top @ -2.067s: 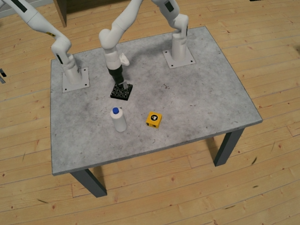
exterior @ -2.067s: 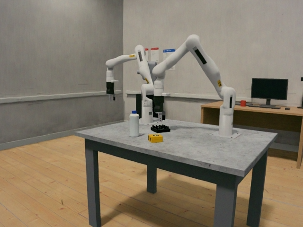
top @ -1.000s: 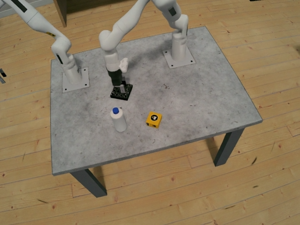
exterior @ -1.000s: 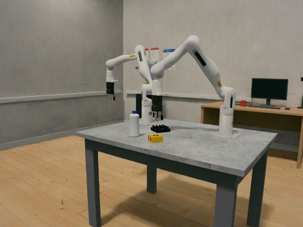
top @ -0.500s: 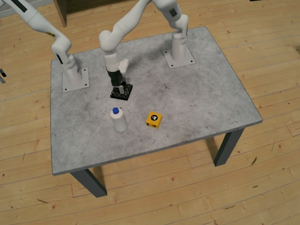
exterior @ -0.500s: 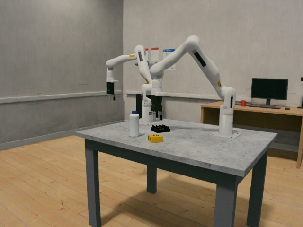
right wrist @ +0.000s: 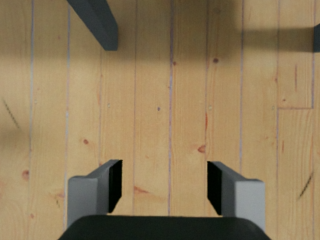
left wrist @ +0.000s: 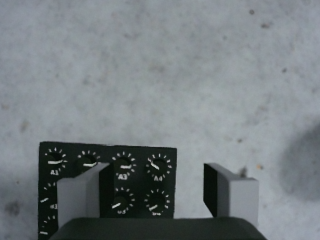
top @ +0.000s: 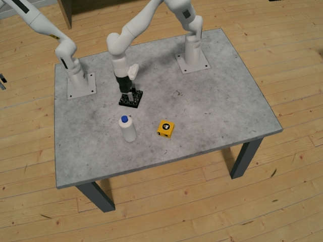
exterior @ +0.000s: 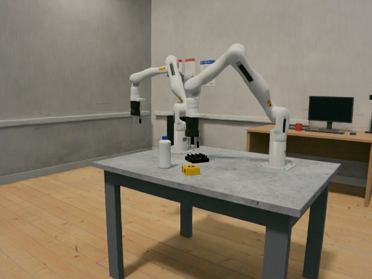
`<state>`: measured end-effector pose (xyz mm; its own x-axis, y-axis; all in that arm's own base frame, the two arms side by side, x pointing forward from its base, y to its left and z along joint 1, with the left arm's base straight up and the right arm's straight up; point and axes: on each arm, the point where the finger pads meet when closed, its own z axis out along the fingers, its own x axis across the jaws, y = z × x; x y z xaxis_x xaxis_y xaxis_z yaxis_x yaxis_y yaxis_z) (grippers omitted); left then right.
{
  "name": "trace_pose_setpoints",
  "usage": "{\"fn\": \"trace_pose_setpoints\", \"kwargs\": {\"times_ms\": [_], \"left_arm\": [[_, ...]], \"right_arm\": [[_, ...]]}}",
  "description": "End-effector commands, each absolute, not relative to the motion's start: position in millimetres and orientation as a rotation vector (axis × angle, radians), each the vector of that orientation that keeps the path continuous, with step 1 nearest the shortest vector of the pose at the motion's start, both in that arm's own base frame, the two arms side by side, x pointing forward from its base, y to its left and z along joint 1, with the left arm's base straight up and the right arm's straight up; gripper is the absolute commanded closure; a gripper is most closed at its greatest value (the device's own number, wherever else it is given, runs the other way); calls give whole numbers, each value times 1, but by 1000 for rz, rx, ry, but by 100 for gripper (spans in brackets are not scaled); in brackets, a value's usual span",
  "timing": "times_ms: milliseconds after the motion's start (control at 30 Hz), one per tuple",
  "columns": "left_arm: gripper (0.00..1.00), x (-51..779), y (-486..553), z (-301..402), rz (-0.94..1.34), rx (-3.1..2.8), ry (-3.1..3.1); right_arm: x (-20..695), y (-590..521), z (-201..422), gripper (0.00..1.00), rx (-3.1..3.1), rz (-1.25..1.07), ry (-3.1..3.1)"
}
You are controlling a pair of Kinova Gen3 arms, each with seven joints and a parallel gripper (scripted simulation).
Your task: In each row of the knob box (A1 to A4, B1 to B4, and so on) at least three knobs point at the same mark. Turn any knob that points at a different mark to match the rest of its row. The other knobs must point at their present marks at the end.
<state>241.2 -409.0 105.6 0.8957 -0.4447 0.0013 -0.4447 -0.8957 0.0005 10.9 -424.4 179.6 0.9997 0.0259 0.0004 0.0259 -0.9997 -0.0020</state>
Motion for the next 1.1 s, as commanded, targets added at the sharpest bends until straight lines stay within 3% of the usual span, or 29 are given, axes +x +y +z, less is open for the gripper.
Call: {"fn": "trace_pose_setpoints", "kwargs": {"times_ms": [0, 267, 300, 1067], "left_arm": [[0, 242, -409, 106, 4, 3056, -720], [0, 242, -410, 106, 4, 3055, -723], [54, 242, -410, 106, 4, 3055, -723], [54, 242, -410, 106, 4, 3055, -723]], "right_arm": [[11, -425, 180, 0, -3141, 0, -41], [11, -425, 180, 0, -3141, 0, -41], [11, -425, 180, 0, -3141, 0, -41], [11, -425, 180, 0, -3141, 0, -41]]}}
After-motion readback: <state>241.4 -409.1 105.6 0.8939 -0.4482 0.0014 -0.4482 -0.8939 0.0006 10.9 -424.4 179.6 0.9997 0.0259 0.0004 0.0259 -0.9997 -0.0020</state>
